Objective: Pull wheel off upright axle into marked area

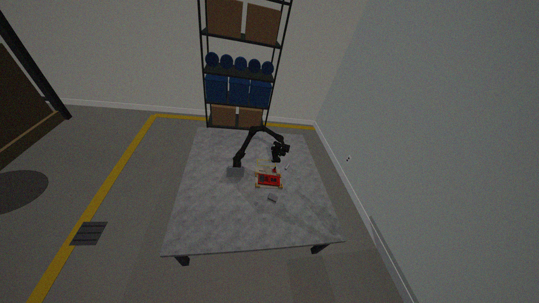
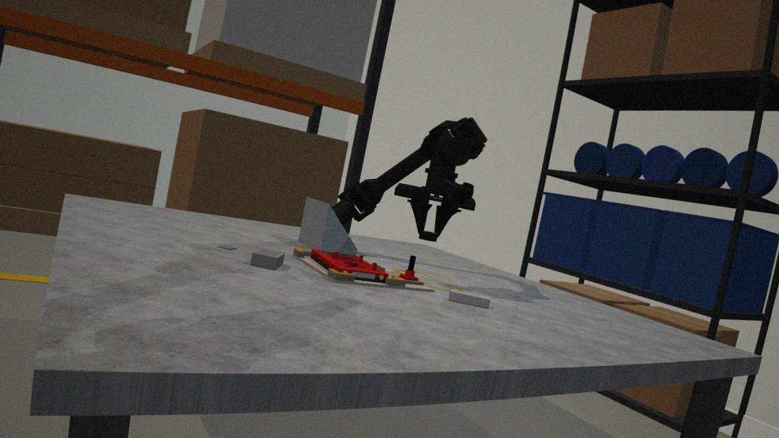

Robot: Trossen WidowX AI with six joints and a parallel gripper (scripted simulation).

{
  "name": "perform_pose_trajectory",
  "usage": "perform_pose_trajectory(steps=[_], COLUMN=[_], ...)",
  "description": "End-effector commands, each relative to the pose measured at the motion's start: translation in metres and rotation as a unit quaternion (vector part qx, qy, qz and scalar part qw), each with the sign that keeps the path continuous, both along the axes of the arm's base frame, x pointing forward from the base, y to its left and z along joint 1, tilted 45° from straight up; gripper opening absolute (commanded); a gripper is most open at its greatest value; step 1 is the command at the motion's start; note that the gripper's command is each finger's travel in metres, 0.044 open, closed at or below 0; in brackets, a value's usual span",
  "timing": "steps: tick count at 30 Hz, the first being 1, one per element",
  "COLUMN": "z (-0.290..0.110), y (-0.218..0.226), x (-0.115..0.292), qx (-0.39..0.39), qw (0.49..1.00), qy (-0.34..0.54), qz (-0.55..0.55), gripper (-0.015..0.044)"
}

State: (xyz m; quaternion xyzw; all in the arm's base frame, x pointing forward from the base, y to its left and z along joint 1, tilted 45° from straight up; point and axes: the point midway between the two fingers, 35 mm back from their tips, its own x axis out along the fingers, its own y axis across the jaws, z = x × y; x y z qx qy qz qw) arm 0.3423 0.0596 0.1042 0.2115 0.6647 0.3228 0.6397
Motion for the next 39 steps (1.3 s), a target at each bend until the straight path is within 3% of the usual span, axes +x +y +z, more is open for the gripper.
perform_pose_trajectory(steps=[1,17,39], z=[0.013,0.043,-0.014], y=[0.009,0.034,0.090], x=[-0.013,-0.053,-0.058], qx=[0.002,0.003,0.003], qw=[1.000,1.000,1.000], qy=[0.001,0.002,0.001], qz=[0.000,0.001,0.001], gripper=[0.0000,0.0000,0.0000])
